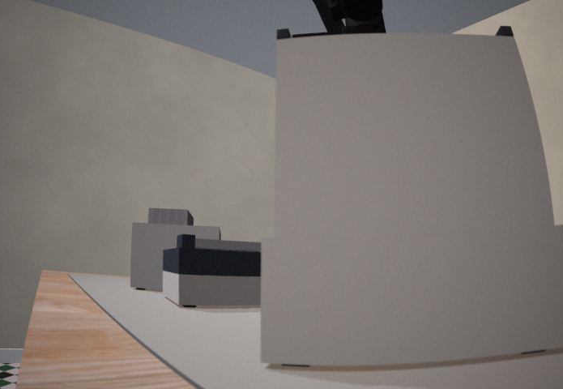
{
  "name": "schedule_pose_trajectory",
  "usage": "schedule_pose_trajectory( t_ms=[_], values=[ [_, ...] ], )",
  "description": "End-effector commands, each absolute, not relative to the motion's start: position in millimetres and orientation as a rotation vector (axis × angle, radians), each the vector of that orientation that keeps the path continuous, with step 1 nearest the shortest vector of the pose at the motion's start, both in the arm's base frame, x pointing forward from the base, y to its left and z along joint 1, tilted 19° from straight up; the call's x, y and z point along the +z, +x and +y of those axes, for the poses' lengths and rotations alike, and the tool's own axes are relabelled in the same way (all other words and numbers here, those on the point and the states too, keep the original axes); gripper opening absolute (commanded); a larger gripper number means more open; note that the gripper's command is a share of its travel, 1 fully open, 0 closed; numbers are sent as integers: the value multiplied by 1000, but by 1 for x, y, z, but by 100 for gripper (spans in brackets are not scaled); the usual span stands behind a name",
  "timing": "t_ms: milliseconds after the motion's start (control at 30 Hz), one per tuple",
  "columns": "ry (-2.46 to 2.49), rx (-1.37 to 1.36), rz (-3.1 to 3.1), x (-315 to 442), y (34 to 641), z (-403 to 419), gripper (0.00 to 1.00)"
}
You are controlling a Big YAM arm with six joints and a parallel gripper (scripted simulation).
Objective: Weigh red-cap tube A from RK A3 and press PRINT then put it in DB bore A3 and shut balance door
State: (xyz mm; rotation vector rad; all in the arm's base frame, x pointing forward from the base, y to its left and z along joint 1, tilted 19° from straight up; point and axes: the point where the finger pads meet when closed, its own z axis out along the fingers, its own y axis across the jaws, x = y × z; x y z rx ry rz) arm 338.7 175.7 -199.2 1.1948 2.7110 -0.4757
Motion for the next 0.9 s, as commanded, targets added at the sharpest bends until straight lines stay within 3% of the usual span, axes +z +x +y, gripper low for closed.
schedule_pose_trajectory(
  t_ms=[0,867],
  values=[
    [1191,-385,2687,-178,362,202,30],
    [1191,-379,2686,-139,361,216,30]
  ],
)
